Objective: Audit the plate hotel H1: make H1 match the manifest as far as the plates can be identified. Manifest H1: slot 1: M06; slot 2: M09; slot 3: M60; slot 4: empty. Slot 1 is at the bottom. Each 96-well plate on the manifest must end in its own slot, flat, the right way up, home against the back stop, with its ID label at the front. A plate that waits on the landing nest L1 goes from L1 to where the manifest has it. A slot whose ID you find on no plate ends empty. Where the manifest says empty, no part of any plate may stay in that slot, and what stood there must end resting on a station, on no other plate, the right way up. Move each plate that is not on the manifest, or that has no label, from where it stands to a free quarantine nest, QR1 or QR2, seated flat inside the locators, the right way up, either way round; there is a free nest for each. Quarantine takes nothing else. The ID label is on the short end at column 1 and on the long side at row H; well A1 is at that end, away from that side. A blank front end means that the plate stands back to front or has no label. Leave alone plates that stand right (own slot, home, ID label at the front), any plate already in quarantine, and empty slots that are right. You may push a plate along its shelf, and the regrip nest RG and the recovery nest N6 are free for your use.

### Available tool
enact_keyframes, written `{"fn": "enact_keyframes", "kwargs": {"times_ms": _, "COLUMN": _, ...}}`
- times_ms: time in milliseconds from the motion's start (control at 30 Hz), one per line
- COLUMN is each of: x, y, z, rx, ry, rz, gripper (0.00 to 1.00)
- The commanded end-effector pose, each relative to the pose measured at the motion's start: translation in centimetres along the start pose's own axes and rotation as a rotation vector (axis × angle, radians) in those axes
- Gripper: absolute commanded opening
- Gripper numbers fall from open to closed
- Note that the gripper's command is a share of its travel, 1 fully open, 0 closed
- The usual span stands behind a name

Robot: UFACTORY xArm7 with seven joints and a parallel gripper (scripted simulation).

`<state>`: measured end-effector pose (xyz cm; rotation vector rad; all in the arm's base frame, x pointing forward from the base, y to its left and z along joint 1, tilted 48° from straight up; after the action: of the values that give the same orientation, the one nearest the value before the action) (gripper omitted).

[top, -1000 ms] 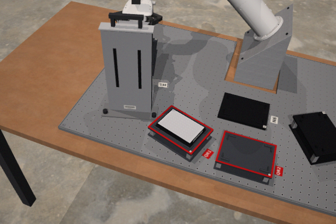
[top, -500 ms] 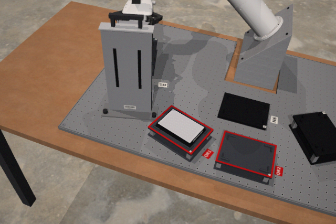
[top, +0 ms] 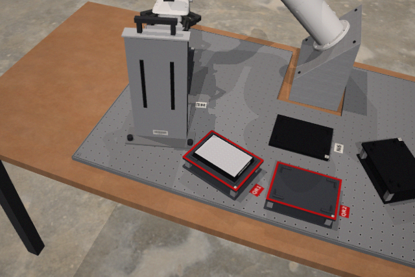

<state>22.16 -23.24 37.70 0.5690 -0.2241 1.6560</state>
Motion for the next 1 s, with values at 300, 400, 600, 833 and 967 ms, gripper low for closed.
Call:
{"fn": "enact_keyframes", "kwargs": {"times_ms": 300, "x": 0.1, "y": 1.9, "z": 0.0, "rx": 0.001, "ry": 0.002, "rz": 0.000, "gripper": 0.00}}
{"fn": "enact_keyframes", "kwargs": {"times_ms": 400, "x": 0.1, "y": 2.4, "z": 0.0, "rx": 0.001, "ry": 0.002, "rz": 0.000, "gripper": 0.00}}
{"fn": "enact_keyframes", "kwargs": {"times_ms": 600, "x": 0.1, "y": 3.4, "z": 0.0, "rx": 0.001, "ry": 0.002, "rz": 0.000, "gripper": 0.00}}
{"fn": "enact_keyframes", "kwargs": {"times_ms": 833, "x": 0.1, "y": 4.3, "z": 0.0, "rx": 0.001, "ry": 0.002, "rz": 0.000, "gripper": 0.00}}
{"fn": "enact_keyframes", "kwargs": {"times_ms": 967, "x": 0.1, "y": 4.9, "z": 0.0, "rx": 0.001, "ry": 0.002, "rz": 0.000, "gripper": 0.00}}
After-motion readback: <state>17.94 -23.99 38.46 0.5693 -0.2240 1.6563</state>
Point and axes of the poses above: the point where the finger pads meet when closed, its own y axis back along the fingers, its own z axis across the jaws, x = y × z, the point moved 4 cm from there along y, back along the fingers, and after that the axes turned 13 degrees about y, right-handed, at the moved point
